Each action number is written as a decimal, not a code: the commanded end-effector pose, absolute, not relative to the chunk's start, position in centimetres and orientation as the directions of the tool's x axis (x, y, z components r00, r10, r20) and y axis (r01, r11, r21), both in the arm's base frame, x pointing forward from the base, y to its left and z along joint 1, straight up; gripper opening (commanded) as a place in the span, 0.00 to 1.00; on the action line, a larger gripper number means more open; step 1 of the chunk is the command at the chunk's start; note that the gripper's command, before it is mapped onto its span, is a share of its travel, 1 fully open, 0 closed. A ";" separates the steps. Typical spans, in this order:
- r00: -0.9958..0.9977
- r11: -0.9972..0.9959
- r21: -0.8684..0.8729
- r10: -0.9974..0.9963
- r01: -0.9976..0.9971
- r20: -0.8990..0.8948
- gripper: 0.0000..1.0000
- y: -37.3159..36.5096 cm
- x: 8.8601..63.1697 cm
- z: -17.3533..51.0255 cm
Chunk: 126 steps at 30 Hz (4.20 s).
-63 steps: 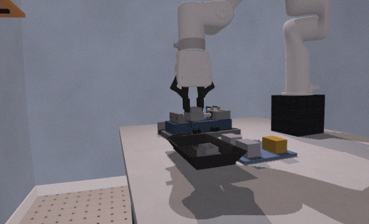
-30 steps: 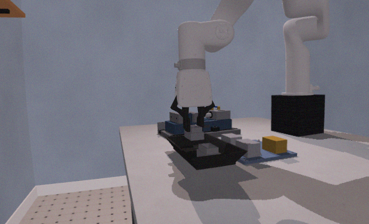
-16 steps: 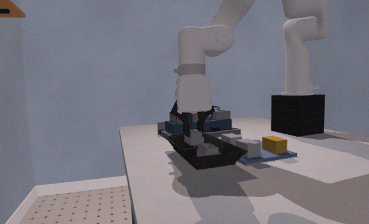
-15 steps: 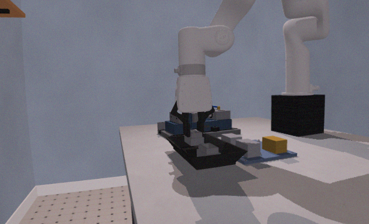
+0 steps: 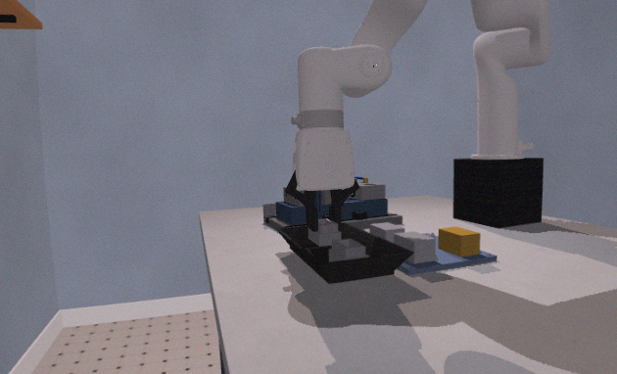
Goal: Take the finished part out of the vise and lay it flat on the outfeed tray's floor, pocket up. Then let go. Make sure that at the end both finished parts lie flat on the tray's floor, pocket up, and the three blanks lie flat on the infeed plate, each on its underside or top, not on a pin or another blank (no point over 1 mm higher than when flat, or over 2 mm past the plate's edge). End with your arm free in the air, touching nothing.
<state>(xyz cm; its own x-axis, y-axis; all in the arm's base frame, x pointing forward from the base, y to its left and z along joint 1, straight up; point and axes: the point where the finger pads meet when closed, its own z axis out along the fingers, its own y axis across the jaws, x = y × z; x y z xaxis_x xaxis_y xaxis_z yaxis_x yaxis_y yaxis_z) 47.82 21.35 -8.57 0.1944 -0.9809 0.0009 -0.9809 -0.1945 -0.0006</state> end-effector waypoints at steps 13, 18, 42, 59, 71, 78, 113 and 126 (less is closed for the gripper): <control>0.194 -0.194 -0.005 -0.981 -0.981 0.000 0.00 21.4 48.0 -8.4; 0.194 -0.194 -0.005 -0.981 -0.981 0.000 0.00 21.4 48.0 -8.4; 0.194 -0.194 -0.005 -0.981 -0.981 0.000 0.00 21.4 48.0 -9.4; 0.194 -0.194 -0.005 -0.981 -0.981 0.000 0.00 21.4 48.0 -9.7; 0.194 -0.194 -0.005 -0.981 -0.981 0.000 0.00 21.4 48.0 -9.7; 0.194 -0.194 -0.005 -0.981 -0.981 0.000 0.69 21.4 48.0 -9.7; 0.194 -0.194 -0.005 -0.981 -0.981 0.000 0.69 21.4 48.0 -9.5; 0.194 -0.194 -0.005 -0.981 -0.981 0.000 0.69 21.4 48.0 -4.9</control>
<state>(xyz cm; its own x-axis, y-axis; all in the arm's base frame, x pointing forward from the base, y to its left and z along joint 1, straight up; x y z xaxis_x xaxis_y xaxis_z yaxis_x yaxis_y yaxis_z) 47.87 21.32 -6.94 0.1941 -0.9810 0.0002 -0.9810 -0.1941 -0.0006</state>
